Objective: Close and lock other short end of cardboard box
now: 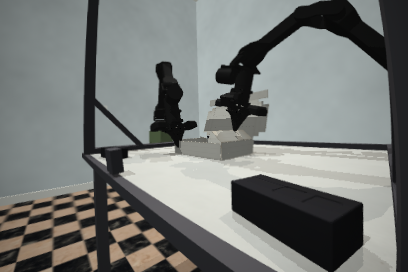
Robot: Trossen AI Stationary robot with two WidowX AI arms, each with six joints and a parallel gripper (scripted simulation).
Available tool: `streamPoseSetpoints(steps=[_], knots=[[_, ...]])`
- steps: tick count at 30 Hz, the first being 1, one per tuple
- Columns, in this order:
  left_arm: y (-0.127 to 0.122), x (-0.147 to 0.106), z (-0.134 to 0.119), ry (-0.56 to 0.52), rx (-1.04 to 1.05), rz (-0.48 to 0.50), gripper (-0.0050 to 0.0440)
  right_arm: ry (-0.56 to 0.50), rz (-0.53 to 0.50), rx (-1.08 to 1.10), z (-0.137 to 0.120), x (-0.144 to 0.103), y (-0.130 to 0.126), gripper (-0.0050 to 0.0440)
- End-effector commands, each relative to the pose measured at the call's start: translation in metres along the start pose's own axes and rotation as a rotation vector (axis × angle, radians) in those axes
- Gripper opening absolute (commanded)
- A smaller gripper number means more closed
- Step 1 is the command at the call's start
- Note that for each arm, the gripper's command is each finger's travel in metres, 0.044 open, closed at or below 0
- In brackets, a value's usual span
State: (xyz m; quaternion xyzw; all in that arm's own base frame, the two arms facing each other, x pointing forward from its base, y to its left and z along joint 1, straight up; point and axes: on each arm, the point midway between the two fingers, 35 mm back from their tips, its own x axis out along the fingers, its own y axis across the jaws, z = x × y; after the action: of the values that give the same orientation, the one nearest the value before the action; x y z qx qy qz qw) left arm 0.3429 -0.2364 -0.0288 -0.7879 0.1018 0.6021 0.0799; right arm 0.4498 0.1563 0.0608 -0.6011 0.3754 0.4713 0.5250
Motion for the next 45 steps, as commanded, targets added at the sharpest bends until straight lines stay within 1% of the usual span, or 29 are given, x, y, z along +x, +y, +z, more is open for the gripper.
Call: streamPoseSetpoints(steps=[1,21,45], knots=[[0.003,-0.008,-0.008,0.027,0.001,0.015,0.0004,-0.004,-0.010,-0.004,0.000,0.002,-0.006,0.0000],[0.003,-0.008,-0.008,0.027,0.001,0.015,0.0004,-0.004,-0.011,-0.004,0.001,0.022,-0.007,0.0000],[0.003,-0.008,-0.008,0.027,0.001,0.015,0.0004,-0.004,-0.014,-0.004,0.001,0.043,0.003,0.0000]])
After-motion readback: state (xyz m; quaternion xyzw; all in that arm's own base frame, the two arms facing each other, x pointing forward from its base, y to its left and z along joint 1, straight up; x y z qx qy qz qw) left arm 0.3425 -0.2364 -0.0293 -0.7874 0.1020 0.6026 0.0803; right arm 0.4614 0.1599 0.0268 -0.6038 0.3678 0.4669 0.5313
